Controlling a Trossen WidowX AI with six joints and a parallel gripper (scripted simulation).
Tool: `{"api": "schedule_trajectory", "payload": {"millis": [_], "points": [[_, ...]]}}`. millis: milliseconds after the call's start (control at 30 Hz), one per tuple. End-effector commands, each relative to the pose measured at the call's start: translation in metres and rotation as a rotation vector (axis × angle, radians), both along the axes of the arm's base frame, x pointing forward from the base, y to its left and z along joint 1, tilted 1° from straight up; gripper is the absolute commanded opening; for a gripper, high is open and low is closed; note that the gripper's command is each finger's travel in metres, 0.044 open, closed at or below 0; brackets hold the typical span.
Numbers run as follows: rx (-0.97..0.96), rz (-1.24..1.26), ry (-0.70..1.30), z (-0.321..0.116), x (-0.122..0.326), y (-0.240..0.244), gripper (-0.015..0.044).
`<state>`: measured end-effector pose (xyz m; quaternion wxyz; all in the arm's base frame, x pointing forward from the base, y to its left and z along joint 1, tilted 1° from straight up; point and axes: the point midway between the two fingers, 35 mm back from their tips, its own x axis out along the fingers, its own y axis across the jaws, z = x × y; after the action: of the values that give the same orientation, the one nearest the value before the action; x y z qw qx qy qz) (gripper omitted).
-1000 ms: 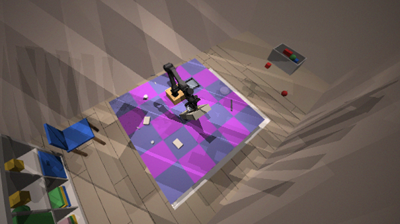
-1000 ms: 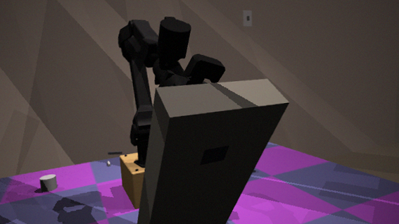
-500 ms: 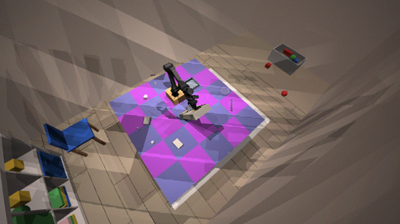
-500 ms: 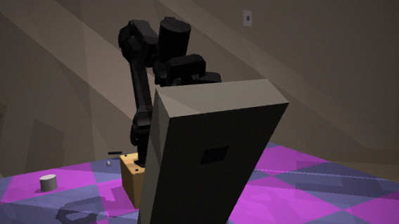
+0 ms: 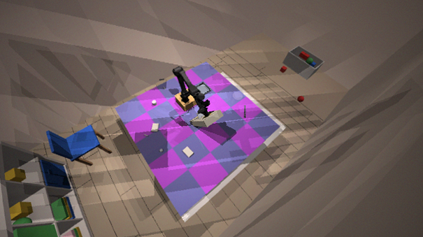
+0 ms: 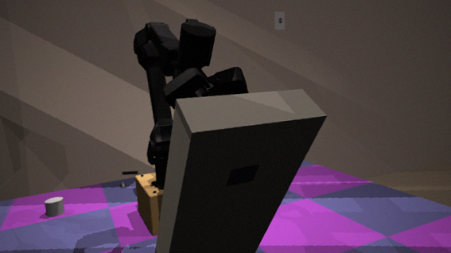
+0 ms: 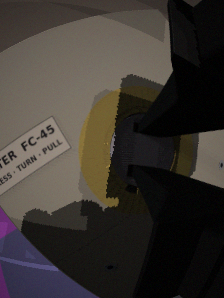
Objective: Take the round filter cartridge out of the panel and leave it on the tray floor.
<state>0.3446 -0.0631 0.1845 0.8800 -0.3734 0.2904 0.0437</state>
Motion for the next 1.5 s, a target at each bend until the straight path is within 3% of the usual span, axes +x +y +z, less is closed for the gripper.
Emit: {"api": "schedule_trajectory", "payload": {"millis": [0, 233, 1000, 1467], "points": [[0.122, -0.081, -0.022, -0.001, 0.003, -0.001, 0.0], [0.317, -0.209, -0.056, -0.001, 0.003, -0.001, 0.0], [0.227, -0.15, -0.034, 0.039, -0.06, 0.01, 0.0], [0.227, -0.15, -0.033, 0.005, -0.077, 0.013, 0.0]]}}
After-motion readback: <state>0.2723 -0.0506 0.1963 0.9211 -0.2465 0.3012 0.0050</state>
